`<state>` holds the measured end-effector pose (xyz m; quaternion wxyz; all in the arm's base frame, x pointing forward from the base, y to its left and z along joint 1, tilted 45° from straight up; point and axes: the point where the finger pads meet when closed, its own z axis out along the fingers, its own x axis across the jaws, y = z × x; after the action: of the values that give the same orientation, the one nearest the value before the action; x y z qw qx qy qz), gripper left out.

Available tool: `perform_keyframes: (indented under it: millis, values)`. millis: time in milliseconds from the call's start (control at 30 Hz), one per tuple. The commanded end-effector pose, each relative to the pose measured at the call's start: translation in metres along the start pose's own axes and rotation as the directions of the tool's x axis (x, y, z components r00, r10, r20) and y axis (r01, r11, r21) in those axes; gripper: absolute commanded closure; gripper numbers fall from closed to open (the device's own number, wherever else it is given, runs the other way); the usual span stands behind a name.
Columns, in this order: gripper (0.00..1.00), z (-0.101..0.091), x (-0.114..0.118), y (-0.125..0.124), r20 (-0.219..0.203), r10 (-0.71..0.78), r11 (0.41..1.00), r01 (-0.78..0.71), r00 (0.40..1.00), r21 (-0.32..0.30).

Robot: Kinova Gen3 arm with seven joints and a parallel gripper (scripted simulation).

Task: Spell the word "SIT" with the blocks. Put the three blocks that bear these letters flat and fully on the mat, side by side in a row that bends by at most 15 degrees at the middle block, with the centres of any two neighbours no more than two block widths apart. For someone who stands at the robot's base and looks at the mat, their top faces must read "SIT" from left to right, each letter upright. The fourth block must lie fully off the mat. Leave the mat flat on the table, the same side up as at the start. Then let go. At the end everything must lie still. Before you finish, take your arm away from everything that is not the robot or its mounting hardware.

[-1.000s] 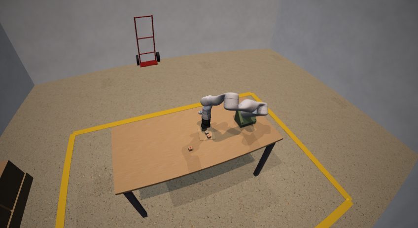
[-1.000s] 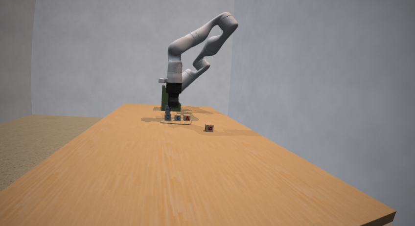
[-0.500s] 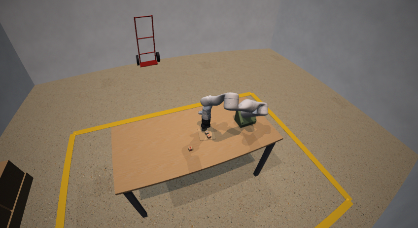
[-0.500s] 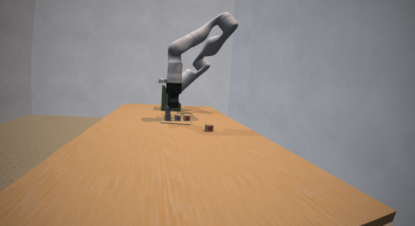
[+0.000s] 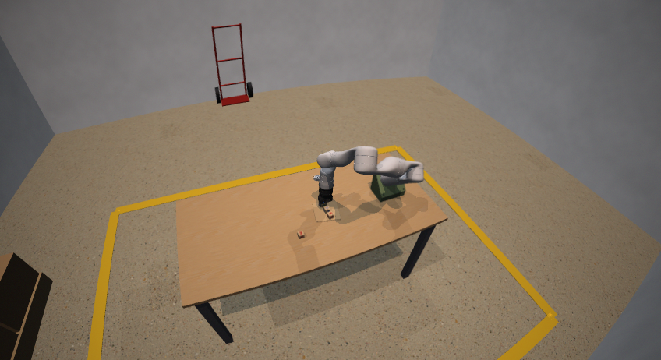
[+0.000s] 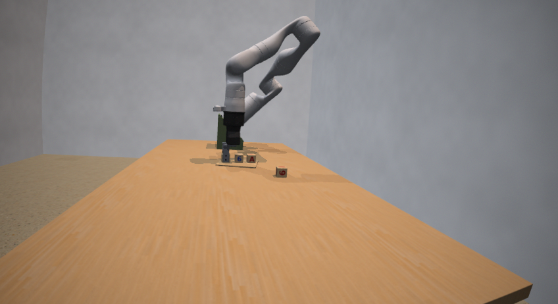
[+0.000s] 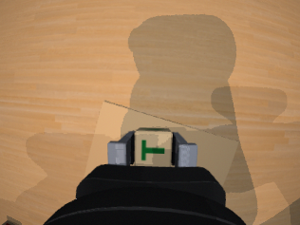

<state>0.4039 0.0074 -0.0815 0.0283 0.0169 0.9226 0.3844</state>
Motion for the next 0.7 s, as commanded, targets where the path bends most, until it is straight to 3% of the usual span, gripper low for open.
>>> perform_keyframes:
  millis: [0, 333, 467, 600, 667]
  values:
    - [0.43, 0.0012, -0.0025, 0.0001, 0.005, -0.009, 1.000, 0.009, 1.000, 0.001]
    - [0.43, 0.0012, -0.0025, 0.0001, 0.005, -0.009, 1.000, 0.009, 1.000, 0.001]
    - [0.31, 0.0012, -0.0025, 0.0001, 0.005, -0.009, 1.000, 0.009, 1.000, 0.001]
    - [0.31, 0.0012, -0.0025, 0.0001, 0.005, -0.009, 1.000, 0.009, 1.000, 0.001]
    - [0.25, 0.0012, -0.0025, 0.0001, 0.005, -0.009, 1.000, 0.009, 1.000, 0.001]
